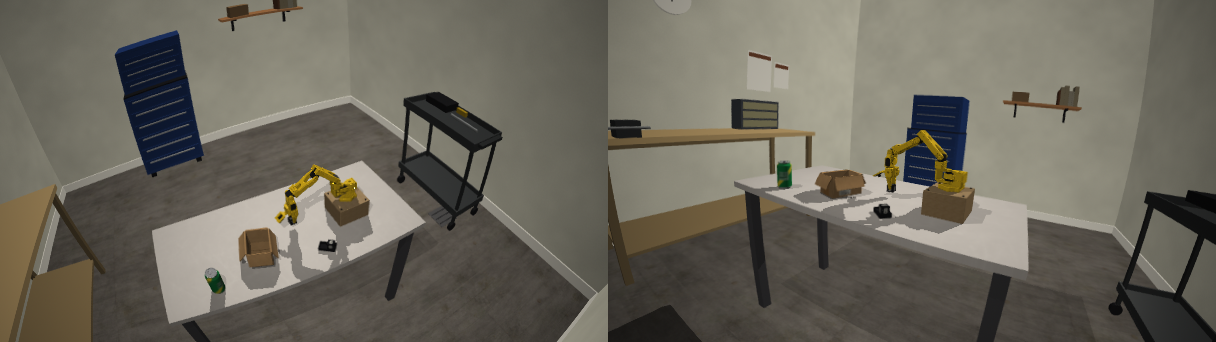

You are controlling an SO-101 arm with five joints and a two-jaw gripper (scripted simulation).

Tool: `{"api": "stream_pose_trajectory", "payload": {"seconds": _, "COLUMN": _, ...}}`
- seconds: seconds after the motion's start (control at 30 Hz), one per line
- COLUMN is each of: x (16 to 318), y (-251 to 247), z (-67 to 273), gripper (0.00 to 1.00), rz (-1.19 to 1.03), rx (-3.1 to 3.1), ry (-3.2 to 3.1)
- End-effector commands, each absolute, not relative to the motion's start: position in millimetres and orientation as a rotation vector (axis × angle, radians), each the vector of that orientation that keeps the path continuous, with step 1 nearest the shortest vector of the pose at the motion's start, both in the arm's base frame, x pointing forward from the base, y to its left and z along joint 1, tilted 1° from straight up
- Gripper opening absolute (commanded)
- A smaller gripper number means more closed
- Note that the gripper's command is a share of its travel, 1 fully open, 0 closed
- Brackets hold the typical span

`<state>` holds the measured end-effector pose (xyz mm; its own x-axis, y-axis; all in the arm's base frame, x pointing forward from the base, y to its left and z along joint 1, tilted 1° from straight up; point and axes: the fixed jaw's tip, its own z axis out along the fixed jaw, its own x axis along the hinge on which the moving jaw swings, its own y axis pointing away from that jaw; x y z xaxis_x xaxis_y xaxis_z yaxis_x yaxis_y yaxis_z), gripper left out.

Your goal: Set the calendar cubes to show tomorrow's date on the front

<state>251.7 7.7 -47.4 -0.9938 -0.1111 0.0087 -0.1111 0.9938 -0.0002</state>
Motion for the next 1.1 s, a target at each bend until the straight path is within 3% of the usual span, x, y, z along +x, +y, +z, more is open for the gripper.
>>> {"api": "stream_pose_trajectory", "payload": {"seconds": 0.0, "x": 254.3, "y": 10.4, "z": -50.2, "gripper": 0.00, "rz": 0.000, "rx": 0.173, "ry": -3.141}}
{"api": "stream_pose_trajectory", "payload": {"seconds": 1.07, "x": 254.4, "y": 10.4, "z": -60.8, "gripper": 0.00, "rz": 0.000, "rx": 0.173, "ry": -3.141}}
